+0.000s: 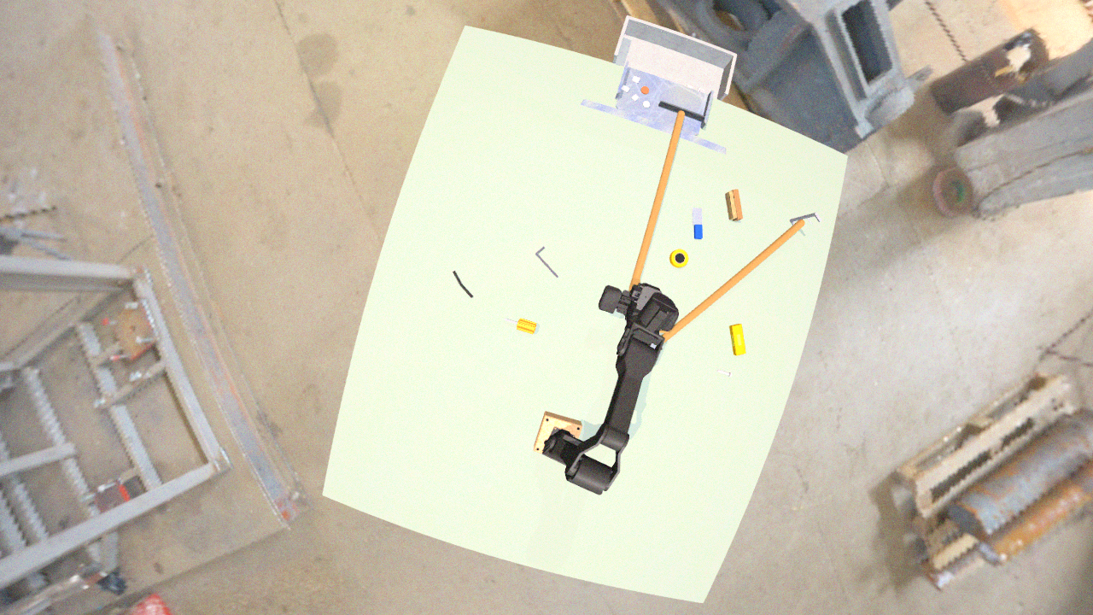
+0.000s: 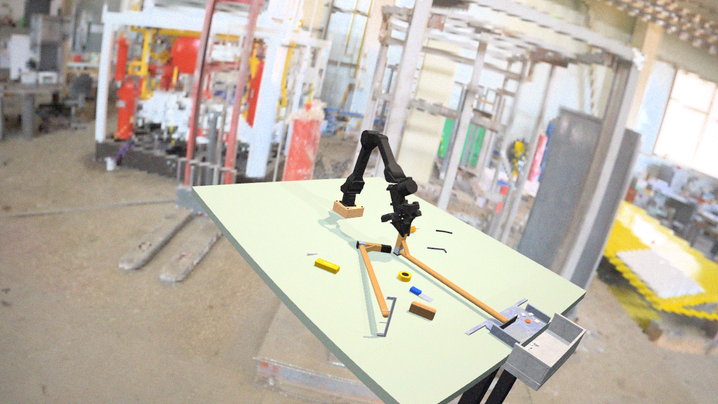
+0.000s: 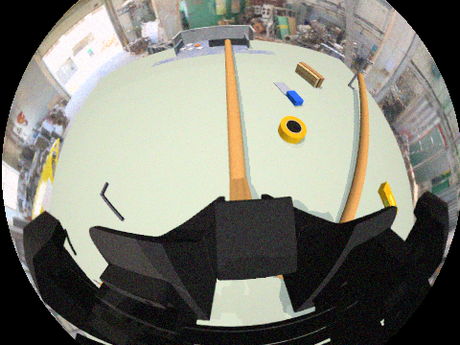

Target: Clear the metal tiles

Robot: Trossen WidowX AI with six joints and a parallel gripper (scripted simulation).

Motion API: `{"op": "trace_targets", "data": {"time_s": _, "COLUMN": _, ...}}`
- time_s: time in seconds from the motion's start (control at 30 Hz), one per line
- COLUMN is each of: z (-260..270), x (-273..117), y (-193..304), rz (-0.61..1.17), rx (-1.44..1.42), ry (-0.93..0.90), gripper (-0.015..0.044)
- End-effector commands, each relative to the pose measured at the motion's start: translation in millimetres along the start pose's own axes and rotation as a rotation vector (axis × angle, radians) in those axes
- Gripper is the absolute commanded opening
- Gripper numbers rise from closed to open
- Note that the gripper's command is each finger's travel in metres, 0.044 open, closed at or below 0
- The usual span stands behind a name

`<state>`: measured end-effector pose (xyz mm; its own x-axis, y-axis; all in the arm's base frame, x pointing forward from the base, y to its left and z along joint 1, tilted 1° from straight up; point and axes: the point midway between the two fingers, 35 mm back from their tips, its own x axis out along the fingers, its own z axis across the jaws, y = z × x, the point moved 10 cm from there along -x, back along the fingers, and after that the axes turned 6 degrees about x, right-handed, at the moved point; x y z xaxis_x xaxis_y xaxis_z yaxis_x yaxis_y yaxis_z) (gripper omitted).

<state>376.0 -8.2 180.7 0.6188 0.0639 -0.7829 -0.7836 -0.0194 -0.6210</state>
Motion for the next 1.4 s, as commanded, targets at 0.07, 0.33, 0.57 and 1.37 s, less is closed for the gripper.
{"op": "trace_targets", "data": {"time_s": 0.07, "z": -1.3, "x": -10.8, "y": 1.6, "rz": -0.028, "rx": 0.0, "ry": -0.002, "gripper": 0.0}}
{"op": "trace_targets", "data": {"time_s": 0.33, "z": -2.8, "x": -18.2, "y": 12.1, "rz": -0.028, "rx": 0.0, "ry": -0.002, "gripper": 0.0}}
{"op": "trace_targets", "data": {"time_s": 0.57, "z": -4.0, "x": -24.4, "y": 21.5, "rz": -0.028, "rx": 0.0, "ry": -0.002, "gripper": 0.0}}
{"op": "trace_targets", "data": {"time_s": 1.37, "z": -5.4, "x": -43.3, "y": 56.0, "rz": -0.029, "rx": 0.0, "ry": -0.001, "gripper": 0.0}}
